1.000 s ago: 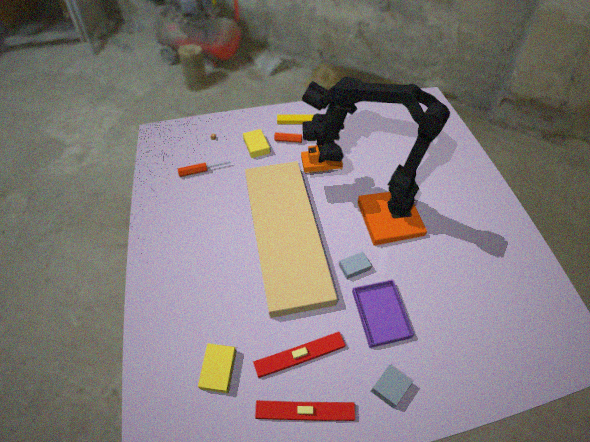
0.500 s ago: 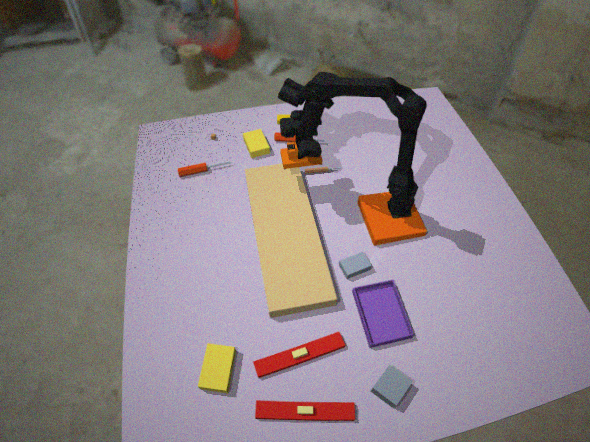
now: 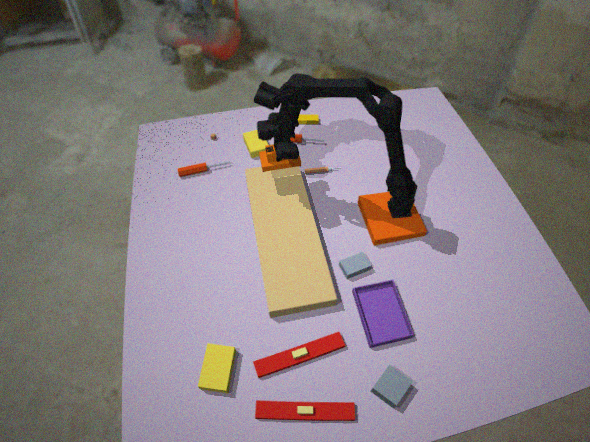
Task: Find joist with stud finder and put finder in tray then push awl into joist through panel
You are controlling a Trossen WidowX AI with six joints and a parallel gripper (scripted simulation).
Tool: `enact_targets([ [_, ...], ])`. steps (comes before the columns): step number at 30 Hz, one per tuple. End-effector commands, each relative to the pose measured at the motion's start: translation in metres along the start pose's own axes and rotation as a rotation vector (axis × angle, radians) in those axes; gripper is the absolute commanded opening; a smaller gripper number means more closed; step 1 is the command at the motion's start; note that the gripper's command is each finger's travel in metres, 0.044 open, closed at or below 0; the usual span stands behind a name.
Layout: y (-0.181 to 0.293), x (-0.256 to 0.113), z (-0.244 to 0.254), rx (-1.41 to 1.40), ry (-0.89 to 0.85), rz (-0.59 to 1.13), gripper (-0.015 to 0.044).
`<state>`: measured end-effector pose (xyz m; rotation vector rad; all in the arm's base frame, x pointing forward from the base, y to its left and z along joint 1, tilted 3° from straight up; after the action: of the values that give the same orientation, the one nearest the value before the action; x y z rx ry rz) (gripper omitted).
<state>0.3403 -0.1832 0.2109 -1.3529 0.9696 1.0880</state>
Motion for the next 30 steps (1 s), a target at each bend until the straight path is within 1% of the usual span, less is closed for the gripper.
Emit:
enact_targets([
  [1, -0.011, -0.001, -0.001, -0.003, 0.010, -0.013, 0.0000],
  [7, -0.011, 0.002, -0.001, -0.003, 0.010, -0.013, 0.0000],
  [30, -0.003, 0.035, -0.002, -0.003, 0.010, -0.013, 0.0000],
])
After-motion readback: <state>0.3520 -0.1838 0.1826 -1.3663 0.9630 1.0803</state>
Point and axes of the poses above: the point midway between the two fingers, 35 mm back from their tips, its own x axis out along the fingers, its own z axis across the jaws, y = z × x, the point moved 8 cm from there along -x, back along the fingers, and after that the axes turned 1 degree about -x, right-handed, at the moved point
